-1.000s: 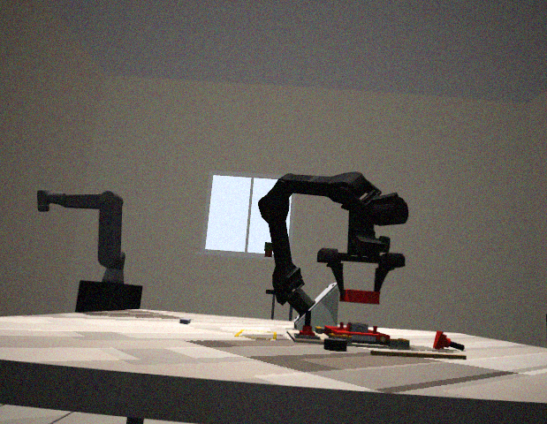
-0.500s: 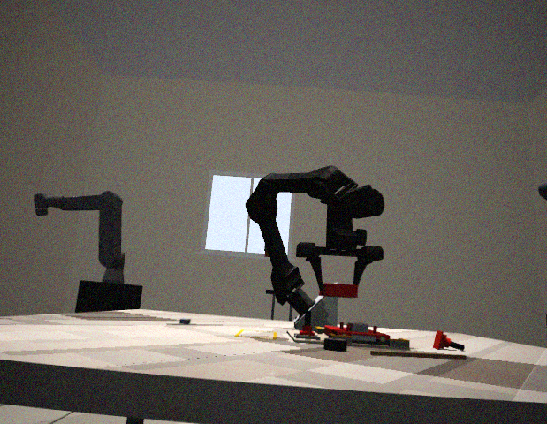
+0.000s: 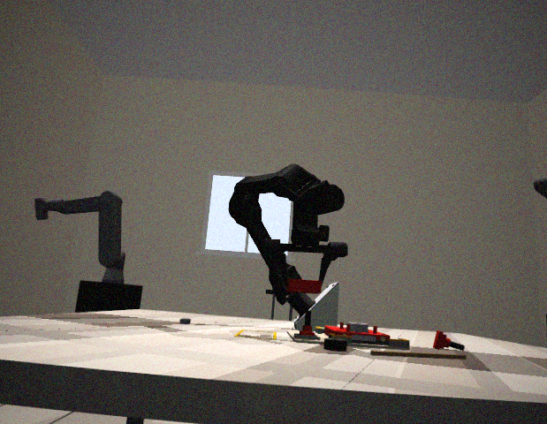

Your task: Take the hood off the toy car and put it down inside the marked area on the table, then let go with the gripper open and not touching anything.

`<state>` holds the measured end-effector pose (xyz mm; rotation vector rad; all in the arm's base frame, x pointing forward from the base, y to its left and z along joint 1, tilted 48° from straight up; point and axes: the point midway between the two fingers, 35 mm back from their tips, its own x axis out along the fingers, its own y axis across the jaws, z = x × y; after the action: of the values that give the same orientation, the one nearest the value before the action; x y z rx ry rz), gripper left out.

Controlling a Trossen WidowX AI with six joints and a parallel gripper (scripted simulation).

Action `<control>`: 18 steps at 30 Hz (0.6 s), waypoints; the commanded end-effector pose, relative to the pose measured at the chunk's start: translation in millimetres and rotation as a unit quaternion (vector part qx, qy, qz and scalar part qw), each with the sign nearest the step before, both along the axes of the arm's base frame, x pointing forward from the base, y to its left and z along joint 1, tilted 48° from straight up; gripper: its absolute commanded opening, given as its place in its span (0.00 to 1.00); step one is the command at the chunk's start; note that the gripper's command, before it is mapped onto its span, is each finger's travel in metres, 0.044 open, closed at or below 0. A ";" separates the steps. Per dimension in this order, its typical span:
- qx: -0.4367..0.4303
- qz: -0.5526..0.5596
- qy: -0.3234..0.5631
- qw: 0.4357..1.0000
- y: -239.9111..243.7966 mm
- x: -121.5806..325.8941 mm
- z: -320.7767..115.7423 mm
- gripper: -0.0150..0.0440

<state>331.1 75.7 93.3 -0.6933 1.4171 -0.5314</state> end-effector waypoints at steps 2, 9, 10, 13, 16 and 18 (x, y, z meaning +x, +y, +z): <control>-0.005 0.002 0.002 1.000 -18.4 -5.7 18.5 0.25; -0.008 0.002 0.002 1.000 -42.8 -14.5 42.5 0.25; -0.009 0.001 0.001 1.000 -46.3 -16.1 45.8 0.25; -0.011 0.001 0.001 1.000 -56.6 -21.1 55.5 0.25; -0.013 0.000 0.001 1.000 -66.1 -26.4 64.2 0.25; -0.013 0.000 0.001 1.000 -68.4 -27.7 66.1 0.25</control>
<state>308.3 14.0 154.5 -0.7025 1.4113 -0.5493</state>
